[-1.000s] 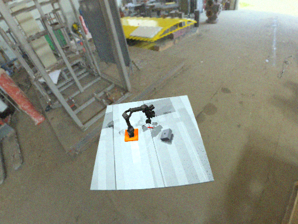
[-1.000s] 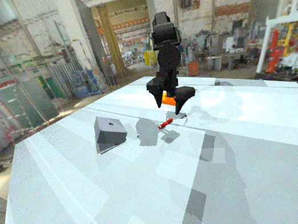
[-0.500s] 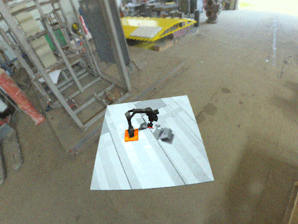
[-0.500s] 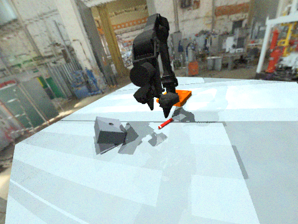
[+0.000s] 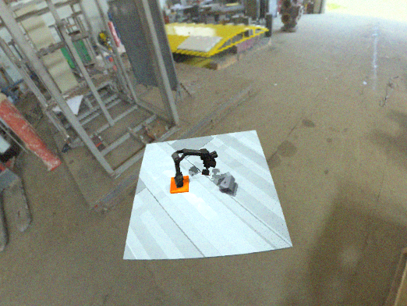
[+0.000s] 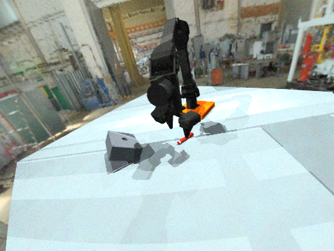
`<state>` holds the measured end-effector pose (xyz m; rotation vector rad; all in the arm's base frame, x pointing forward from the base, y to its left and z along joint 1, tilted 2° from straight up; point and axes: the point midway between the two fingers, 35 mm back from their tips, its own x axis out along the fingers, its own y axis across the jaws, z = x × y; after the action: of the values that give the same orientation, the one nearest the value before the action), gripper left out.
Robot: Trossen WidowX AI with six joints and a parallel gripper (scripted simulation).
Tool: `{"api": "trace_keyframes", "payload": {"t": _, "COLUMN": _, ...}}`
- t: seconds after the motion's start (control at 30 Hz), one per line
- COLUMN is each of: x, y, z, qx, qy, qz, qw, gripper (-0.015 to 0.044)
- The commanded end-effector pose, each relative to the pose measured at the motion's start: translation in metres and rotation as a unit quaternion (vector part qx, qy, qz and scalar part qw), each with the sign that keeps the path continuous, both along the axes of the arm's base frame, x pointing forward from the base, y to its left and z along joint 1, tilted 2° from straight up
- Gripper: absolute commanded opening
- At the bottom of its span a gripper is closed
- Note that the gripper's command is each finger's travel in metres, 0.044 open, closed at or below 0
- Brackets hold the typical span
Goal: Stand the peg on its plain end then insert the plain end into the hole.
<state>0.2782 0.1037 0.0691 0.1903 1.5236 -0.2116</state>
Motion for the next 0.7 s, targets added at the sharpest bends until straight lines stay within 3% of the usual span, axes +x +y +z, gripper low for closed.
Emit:
{"api": "trace_keyframes", "payload": {"t": 0.0, "x": 0.000, "y": 0.000, "z": -0.007, "qx": 0.001, "qy": 0.001, "qz": 0.002, "qw": 1.000, "gripper": 0.0440}}
{"api": "trace_keyframes", "payload": {"t": 0.67, "x": -0.001, "y": -0.001, "z": -0.039, "qx": 0.001, "qy": 0.001, "qz": 0.002, "qw": 1.000, "gripper": 0.0440}}
